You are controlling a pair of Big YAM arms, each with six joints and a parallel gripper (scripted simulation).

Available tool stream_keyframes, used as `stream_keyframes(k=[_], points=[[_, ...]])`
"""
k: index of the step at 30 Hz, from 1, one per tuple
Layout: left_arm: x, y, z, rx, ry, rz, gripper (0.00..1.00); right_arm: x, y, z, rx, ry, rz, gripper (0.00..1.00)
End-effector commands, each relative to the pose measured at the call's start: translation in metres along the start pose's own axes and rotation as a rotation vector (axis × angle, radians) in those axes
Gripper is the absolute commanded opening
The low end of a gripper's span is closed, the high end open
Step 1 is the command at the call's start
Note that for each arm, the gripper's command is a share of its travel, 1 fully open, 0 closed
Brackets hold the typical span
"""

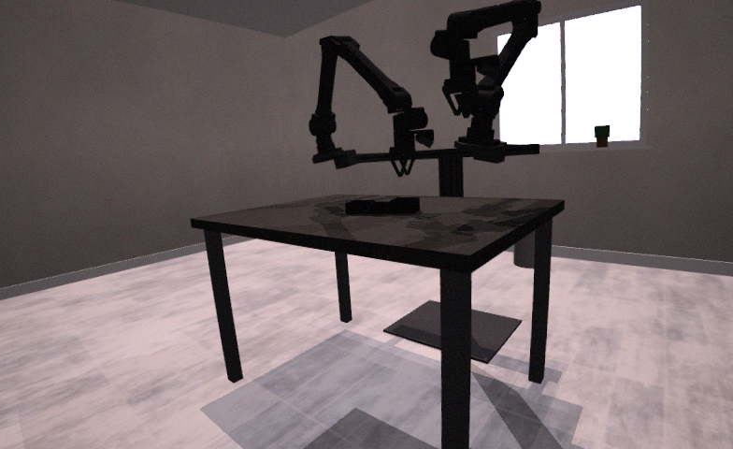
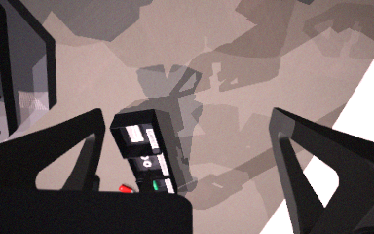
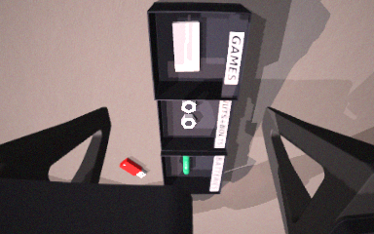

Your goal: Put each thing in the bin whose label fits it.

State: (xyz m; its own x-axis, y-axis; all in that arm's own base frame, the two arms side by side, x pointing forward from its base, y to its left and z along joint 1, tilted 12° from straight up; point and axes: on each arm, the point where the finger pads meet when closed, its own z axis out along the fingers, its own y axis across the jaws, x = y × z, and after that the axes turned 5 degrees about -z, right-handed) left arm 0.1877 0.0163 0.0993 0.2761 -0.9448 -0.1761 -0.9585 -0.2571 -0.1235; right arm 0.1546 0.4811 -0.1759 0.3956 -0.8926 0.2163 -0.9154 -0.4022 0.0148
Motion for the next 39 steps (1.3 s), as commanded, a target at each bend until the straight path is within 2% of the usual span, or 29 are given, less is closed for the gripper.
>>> stream_keyframes(k=[1,8,10,11,14,16,21,22,23,28,39], points=[[0.000,-0.003,-0.001,0.016,0.008,0.002,1.00,-0.024,-0.015,-0.045,0.045,-0.059,0.009,1.00],[0.000,-0.003,-0.001,0.016,0.008,0.002,1.00,-0.024,-0.014,-0.074,0.046,-0.061,0.007,1.00],[0.000,-0.003,-0.001,0.016,0.008,0.002,1.00,-0.024,-0.014,-0.074,0.046,-0.061,0.007,1.00],[0.000,-0.003,-0.001,0.016,0.008,0.002,1.00,-0.008,-0.001,-0.045,0.001,-0.003,0.001,1.00],[0.000,-0.003,-0.001,0.016,0.008,0.002,1.00,-0.015,-0.007,-0.063,0.013,-0.020,0.007,1.00],[0.000,-0.003,-0.001,0.016,0.008,0.002,1.00,-0.022,-0.014,-0.099,0.046,-0.062,0.010,1.00],[0.000,-0.003,-0.001,0.016,0.008,0.002,1.00,-0.020,-0.015,-0.119,0.046,-0.063,0.013,1.00],[0.000,-0.003,-0.001,0.016,0.008,0.002,1.00,-0.019,-0.018,-0.119,0.046,-0.063,0.017,1.00],[0.000,-0.003,-0.001,0.016,0.008,0.002,1.00,-0.016,-0.014,-0.095,0.019,-0.028,0.014,1.00],[0.000,-0.003,-0.001,0.016,0.008,0.002,1.00,0.000,0.001,-0.077,-0.007,0.006,0.007,1.00],[0.000,-0.003,-0.001,0.016,0.008,0.002,1.00,-0.003,-0.002,-0.078,0.001,-0.004,0.008,1.00]])
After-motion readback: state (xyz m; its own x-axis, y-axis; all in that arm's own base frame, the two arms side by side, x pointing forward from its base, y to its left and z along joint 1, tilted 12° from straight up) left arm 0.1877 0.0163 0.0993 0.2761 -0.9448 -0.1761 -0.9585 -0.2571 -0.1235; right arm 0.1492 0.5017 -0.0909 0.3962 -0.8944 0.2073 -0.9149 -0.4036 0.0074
